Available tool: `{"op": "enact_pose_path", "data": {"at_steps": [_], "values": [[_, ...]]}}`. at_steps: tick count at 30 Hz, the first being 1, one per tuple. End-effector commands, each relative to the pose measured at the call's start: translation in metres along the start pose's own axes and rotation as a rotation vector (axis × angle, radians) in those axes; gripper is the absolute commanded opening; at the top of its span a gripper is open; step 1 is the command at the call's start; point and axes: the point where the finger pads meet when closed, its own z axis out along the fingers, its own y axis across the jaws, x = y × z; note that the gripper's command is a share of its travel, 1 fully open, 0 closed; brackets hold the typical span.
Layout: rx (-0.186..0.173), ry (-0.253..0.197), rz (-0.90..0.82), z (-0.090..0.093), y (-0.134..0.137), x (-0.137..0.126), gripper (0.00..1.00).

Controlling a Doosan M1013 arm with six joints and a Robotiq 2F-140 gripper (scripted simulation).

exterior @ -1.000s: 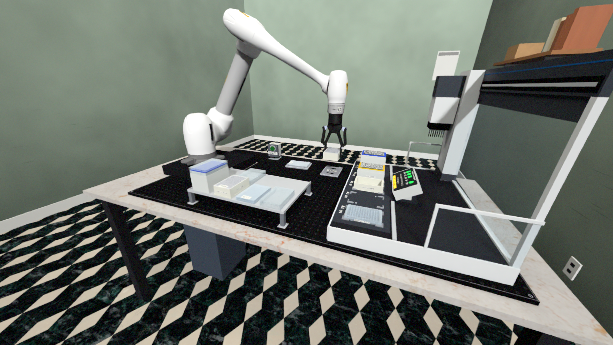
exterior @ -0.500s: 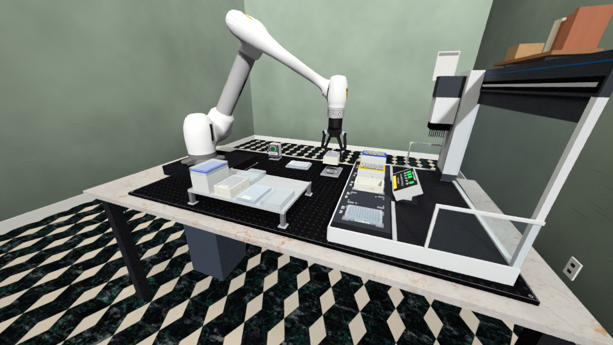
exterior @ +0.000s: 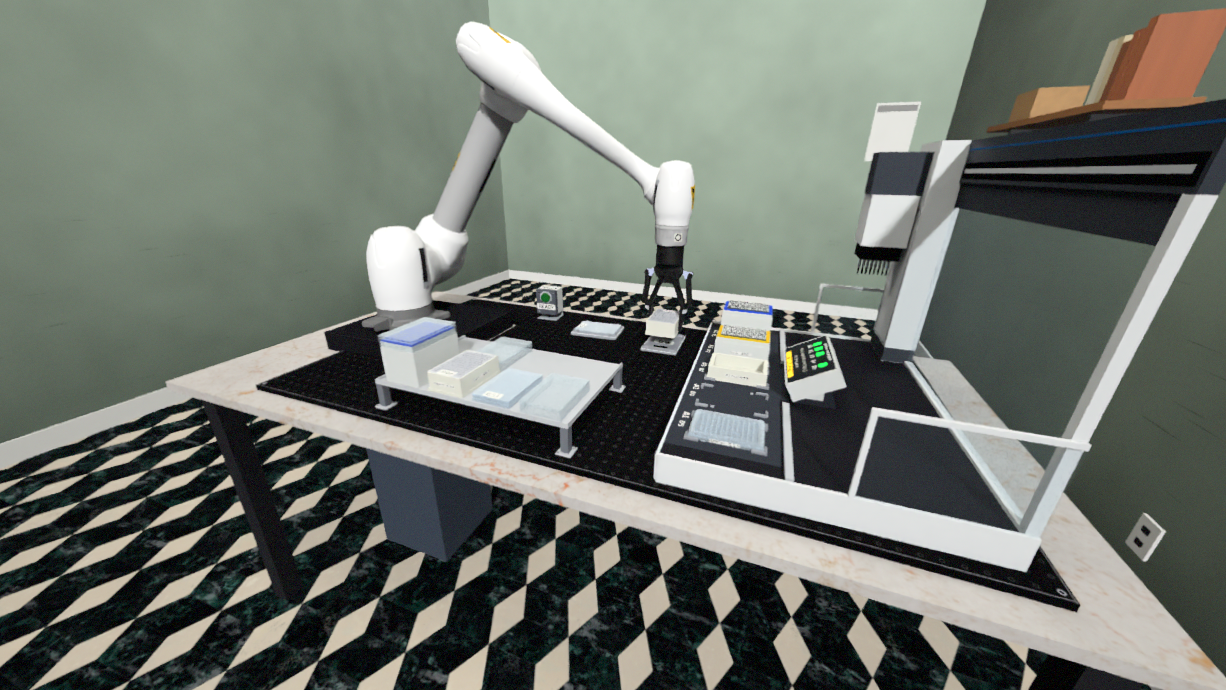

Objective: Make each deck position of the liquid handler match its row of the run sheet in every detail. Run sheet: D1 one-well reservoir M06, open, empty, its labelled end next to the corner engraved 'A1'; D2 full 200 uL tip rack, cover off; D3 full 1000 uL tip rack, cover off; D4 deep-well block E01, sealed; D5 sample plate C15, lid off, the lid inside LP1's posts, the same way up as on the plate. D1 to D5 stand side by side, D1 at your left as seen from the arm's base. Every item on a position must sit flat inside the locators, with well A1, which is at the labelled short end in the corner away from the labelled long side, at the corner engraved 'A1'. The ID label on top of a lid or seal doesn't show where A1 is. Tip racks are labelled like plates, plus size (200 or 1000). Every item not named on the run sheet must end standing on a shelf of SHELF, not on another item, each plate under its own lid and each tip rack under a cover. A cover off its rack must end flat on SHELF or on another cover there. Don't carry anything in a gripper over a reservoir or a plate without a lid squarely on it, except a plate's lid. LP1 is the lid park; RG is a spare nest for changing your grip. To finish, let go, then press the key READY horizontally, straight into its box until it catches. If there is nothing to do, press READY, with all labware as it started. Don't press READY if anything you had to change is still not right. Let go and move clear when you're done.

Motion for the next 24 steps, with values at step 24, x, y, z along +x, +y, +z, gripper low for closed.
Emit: {"op": "enact_pose_path", "data": {"at_steps": [24], "values": [[-0.002, 0.001, 0.000, 0.028, 0.001, 0.000, 0.10]]}}
